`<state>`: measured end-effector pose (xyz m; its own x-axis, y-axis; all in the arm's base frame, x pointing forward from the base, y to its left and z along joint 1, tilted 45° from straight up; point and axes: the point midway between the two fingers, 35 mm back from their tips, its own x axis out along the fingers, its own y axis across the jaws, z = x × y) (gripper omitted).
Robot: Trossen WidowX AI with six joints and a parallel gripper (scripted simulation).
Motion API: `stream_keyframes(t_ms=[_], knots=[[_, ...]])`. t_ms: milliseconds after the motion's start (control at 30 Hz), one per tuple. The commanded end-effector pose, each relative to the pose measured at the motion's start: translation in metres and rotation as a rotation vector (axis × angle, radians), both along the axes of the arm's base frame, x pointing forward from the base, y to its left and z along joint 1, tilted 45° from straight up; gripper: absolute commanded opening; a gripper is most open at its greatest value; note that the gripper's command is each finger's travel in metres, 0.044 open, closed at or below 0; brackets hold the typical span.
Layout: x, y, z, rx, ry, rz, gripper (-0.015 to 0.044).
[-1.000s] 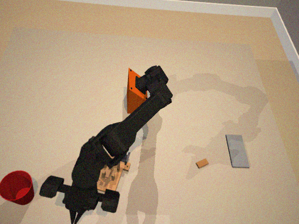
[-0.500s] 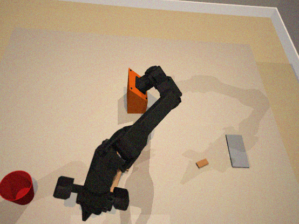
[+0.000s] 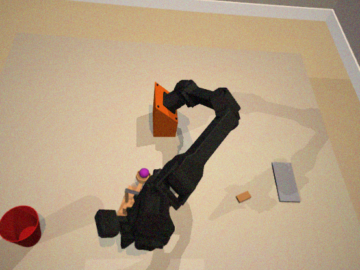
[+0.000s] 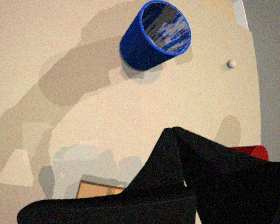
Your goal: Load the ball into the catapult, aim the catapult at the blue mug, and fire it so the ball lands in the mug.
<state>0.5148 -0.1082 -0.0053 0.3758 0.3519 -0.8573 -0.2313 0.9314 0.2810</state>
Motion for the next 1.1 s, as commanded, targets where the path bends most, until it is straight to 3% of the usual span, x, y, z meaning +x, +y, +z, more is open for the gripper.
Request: stream_keyframes(t_ms=[0,1067], knots=[[-0.017,0.014,0.000,-0.063,0.023,0.100,0.0000],[-0.185,0.092,0.004,-0.396,0.229,1.034,0.0000]])
